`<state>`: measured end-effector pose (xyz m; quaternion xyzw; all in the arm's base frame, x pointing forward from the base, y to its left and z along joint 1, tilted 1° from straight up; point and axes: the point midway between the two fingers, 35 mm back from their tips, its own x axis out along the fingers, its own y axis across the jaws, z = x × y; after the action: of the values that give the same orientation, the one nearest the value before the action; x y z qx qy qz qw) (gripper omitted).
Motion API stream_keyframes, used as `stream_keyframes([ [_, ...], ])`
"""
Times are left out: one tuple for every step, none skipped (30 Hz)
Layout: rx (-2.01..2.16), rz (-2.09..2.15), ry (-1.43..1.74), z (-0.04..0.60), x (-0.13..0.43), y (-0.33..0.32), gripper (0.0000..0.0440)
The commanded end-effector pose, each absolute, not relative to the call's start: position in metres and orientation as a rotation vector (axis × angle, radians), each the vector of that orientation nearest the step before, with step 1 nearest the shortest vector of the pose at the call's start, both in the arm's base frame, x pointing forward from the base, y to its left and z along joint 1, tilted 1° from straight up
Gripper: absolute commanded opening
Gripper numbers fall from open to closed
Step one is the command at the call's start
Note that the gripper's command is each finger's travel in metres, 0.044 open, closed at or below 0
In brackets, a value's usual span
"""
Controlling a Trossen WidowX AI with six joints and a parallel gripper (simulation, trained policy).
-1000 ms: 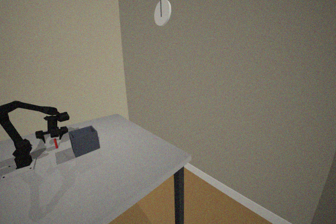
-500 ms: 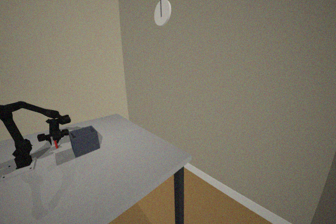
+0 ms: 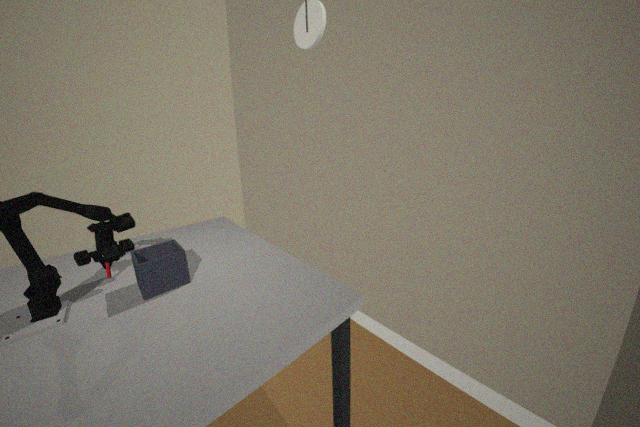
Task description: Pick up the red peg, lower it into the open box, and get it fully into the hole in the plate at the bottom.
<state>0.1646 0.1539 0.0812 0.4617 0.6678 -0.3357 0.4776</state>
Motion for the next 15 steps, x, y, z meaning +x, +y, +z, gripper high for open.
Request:
stream_keyframes([
  [1.172,-0.736,1.624,0.098,0.172,0.161,0.0000],
  [1.181,-0.719,1.622,0.102,0.173,0.162,0.0000],
  [1.189,-0.702,1.619,0.106,0.174,0.163,0.0000],
  [1.197,-0.686,1.615,0.110,0.175,0.163,0.0000],
  [1.203,-0.670,1.611,0.115,0.177,0.164,0.0000],
  [1.209,-0.655,1.606,0.119,0.178,0.164,0.0000],
  [1.215,-0.639,1.600,0.124,0.179,0.164,0.0000],
  [1.219,-0.624,1.593,0.128,0.181,0.163,0.0000],
  [1.224,-0.610,1.586,0.133,0.182,0.163,0.0000],
  [1.227,-0.596,1.578,0.138,0.184,0.162,0.0000],
  [1.230,-0.582,1.570,0.142,0.185,0.162,0.0000],
  [1.231,-0.569,1.560,0.147,0.187,0.160,0.0000],
  [1.232,-0.556,1.550,0.152,0.188,0.159,0.0000],
  [1.233,-0.544,1.538,0.157,0.190,0.157,0.0000],
  [1.235,-0.532,1.526,0.162,0.191,0.155,0.0000],
])
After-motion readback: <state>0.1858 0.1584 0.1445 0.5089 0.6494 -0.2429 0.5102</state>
